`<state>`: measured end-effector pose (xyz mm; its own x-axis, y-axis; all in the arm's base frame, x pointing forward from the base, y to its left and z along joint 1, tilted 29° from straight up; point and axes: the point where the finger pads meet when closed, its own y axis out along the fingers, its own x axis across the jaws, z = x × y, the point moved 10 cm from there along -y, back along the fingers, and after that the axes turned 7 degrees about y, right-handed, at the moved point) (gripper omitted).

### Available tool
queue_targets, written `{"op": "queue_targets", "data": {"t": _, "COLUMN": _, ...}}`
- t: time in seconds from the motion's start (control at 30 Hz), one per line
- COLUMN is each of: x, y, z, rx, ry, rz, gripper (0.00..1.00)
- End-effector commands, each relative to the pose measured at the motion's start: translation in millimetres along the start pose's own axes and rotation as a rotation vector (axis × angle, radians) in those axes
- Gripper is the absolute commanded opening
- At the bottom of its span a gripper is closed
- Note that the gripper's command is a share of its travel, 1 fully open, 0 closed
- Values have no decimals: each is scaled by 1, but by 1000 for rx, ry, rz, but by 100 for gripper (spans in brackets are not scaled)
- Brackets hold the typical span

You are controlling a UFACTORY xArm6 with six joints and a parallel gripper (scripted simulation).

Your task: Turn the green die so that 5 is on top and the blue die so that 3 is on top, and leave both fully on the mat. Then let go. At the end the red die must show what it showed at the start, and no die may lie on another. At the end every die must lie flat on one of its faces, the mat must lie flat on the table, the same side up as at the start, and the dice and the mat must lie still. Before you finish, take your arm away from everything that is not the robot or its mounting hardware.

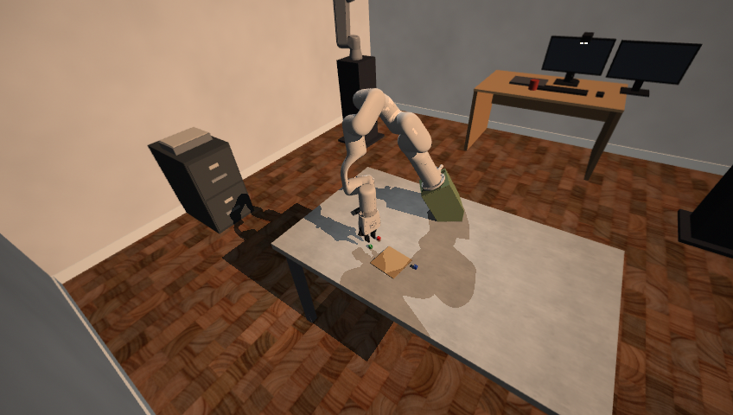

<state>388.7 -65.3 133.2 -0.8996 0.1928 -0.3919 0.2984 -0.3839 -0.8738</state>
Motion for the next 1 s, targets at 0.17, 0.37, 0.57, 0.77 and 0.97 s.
{"op": "queue_targets", "data": {"t": 0.17, "x": -1, "y": 11, "z": 0, "rx": 0, "ry": 0, "rz": 4, "gripper": 31}}
{"op": "queue_targets", "data": {"t": 0.37, "x": -1, "y": 20, "z": 0, "rx": 0, "ry": 0, "rz": 4, "gripper": 31}}
{"op": "queue_targets", "data": {"t": 0.57, "x": -1, "y": 26, "z": 0, "rx": 0, "ry": 0, "rz": 4, "gripper": 31}}
{"op": "queue_targets", "data": {"t": 0.77, "x": -1, "y": 33, "z": 0, "rx": 0, "ry": 0, "rz": 4, "gripper": 31}}
{"op": "queue_targets", "data": {"t": 0.97, "x": -1, "y": 36, "z": 0, "rx": 0, "ry": 0, "rz": 4, "gripper": 31}}
